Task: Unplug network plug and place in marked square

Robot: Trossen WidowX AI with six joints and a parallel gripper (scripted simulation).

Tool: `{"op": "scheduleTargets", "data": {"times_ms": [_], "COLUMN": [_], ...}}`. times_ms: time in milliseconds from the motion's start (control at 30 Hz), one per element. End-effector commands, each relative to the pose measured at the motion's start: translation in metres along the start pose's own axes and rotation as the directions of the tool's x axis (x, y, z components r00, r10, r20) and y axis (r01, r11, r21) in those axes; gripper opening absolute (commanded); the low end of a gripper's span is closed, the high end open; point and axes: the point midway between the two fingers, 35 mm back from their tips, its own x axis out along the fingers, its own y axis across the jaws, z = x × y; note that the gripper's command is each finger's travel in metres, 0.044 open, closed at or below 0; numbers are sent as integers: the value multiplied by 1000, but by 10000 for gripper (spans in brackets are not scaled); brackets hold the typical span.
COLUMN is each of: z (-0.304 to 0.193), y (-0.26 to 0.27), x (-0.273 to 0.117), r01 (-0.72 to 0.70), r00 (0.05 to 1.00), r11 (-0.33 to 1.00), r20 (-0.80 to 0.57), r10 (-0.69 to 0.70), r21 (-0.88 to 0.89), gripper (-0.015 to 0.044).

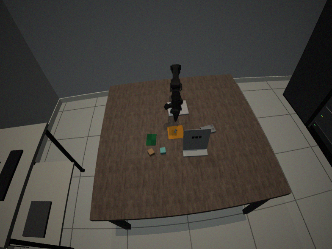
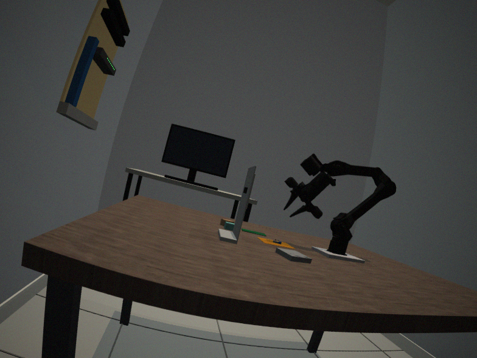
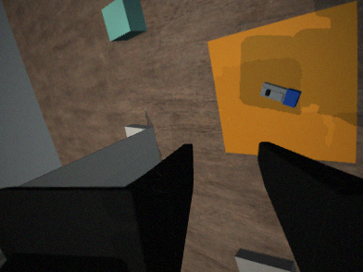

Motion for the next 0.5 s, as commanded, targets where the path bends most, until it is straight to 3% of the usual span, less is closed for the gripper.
{"op": "scheduleTargets", "data": {"times_ms": [0,467], "z": [0,0], "y": [0,25], "x": [0,-30], "r01": [0,-2], "r00": [1000,1000], "r11": [1000,1000], "r20": [0,2], "r10": [0,2], "r21": [0,2], "gripper": [156,156]}}
